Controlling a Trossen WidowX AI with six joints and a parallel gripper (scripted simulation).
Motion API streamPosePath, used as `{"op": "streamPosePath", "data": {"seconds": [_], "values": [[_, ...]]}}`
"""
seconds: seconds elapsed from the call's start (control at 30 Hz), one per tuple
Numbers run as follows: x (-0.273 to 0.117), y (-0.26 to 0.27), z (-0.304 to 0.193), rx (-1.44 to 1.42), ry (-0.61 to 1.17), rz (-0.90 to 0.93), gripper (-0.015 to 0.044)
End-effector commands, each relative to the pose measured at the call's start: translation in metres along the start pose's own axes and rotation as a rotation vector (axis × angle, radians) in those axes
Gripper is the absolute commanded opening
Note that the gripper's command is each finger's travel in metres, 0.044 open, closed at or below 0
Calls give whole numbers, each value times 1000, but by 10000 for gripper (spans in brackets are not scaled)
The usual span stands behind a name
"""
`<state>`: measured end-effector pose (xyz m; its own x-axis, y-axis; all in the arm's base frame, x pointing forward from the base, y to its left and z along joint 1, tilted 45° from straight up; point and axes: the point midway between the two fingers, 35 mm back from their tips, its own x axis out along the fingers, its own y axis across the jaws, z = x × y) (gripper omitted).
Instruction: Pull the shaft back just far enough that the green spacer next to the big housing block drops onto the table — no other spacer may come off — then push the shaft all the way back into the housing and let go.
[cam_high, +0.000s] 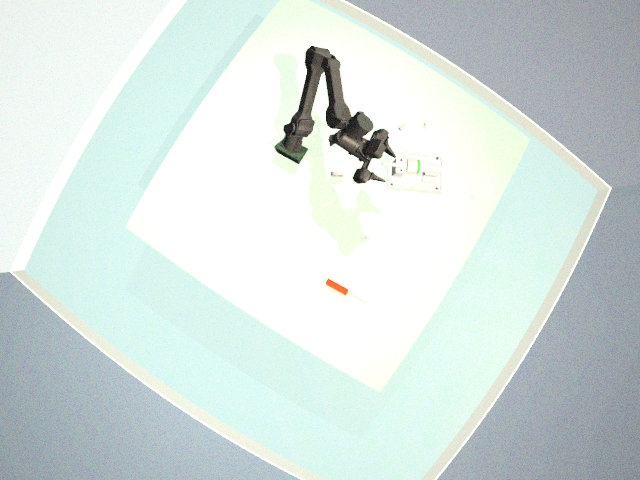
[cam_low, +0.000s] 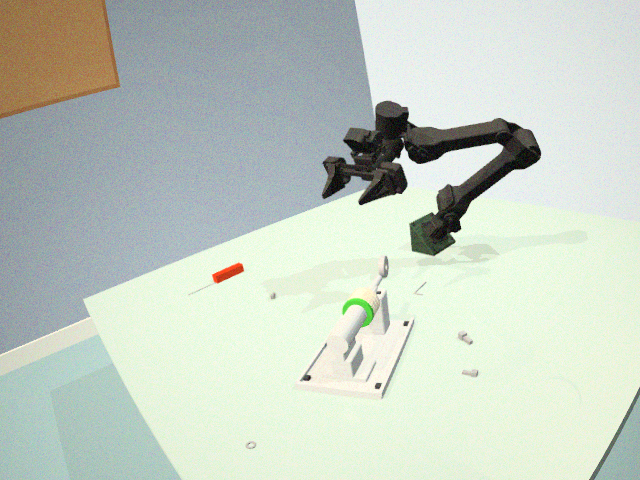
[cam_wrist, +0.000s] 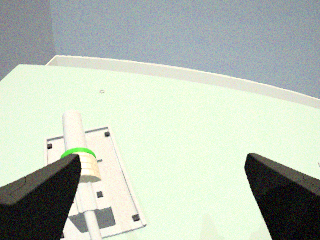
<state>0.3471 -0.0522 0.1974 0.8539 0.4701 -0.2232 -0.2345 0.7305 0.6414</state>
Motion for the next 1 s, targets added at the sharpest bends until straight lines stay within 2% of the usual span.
{"op": "streamPosePath", "data": {"seconds": [0.0,0.17,0.97], "values": [[27,29,-63,-70,195,161,440],[39,62,-122,-150,357,341,440],[42,55,-123,-153,362,348,440]]}}
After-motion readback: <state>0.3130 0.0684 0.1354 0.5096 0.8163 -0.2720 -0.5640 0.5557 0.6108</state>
